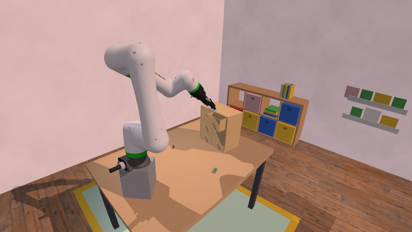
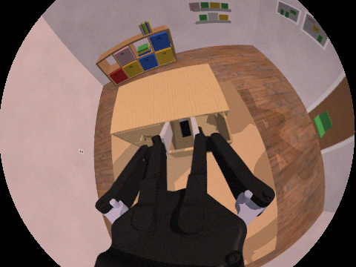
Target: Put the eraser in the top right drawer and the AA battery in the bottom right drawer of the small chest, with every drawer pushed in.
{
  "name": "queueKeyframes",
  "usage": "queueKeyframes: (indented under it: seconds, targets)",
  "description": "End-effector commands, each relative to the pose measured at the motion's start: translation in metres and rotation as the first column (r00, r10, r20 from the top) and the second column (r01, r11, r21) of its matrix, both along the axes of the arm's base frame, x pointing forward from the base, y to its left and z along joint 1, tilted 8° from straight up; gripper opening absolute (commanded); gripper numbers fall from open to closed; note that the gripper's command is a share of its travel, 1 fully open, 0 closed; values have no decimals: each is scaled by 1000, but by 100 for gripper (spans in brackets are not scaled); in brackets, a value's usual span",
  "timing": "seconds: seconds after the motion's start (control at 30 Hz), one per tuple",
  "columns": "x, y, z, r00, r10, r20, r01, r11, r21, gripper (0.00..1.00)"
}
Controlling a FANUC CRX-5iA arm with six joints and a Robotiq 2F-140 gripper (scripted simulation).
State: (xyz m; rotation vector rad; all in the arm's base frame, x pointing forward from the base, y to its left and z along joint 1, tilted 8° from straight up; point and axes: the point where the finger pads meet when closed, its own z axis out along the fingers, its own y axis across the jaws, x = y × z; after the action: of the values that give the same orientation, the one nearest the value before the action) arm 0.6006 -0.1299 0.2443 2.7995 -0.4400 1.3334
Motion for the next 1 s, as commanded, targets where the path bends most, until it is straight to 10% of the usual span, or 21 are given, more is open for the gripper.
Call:
queueKeyframes:
  seconds: [0.0,0.97]
  targets:
    - [0,0,0,1000,0,0,0,1000,0,100]
    - [-33,9,-1,1000,0,0,0,1000,0,100]
